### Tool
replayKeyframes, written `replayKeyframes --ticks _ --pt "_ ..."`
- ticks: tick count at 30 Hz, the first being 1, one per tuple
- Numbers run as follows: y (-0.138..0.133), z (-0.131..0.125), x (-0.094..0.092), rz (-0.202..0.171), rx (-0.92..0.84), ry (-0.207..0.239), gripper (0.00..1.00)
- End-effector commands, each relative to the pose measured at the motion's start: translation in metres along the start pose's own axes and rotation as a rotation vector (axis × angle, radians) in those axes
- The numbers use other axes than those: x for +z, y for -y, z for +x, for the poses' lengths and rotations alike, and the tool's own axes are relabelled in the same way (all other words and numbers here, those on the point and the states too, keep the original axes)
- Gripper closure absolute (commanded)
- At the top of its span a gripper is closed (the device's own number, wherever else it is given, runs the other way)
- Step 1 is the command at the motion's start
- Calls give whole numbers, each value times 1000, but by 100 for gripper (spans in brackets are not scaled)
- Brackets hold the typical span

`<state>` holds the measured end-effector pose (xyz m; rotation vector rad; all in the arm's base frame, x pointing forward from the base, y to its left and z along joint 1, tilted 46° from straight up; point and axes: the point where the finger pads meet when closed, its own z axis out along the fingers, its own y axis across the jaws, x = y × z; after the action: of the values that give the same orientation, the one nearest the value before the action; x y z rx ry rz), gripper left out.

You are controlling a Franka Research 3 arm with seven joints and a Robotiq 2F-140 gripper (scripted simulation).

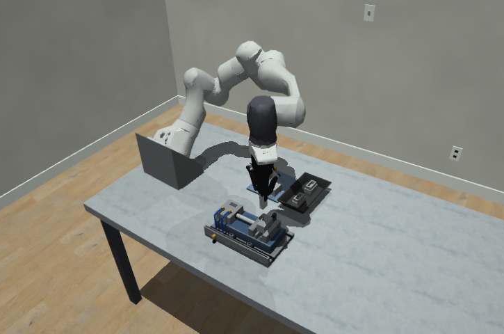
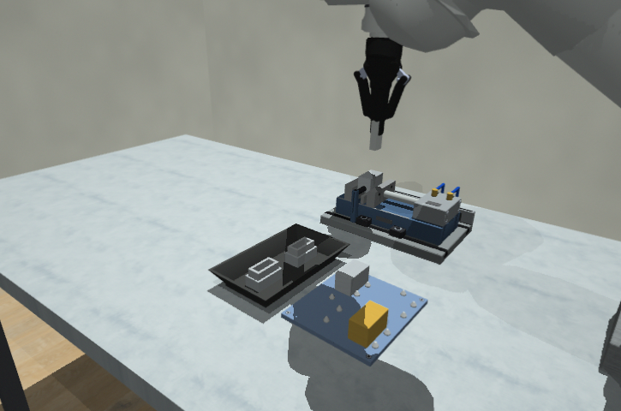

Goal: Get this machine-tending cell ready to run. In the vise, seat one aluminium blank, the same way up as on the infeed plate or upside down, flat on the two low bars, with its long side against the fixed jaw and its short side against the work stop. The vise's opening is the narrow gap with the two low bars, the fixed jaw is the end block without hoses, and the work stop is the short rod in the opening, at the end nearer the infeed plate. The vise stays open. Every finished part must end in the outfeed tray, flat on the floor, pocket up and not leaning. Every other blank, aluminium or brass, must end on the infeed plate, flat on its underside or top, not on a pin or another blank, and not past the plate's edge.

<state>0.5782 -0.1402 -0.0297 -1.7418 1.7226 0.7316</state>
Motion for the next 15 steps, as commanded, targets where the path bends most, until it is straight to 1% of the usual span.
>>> replayKeyframes --ticks 1,3,15 --pt "-17 2 -2 1 -11 -5 100" --pt "-24 2 -2 1 -11 -4 100" --pt "-25 1 -2 1 -11 -4 100"
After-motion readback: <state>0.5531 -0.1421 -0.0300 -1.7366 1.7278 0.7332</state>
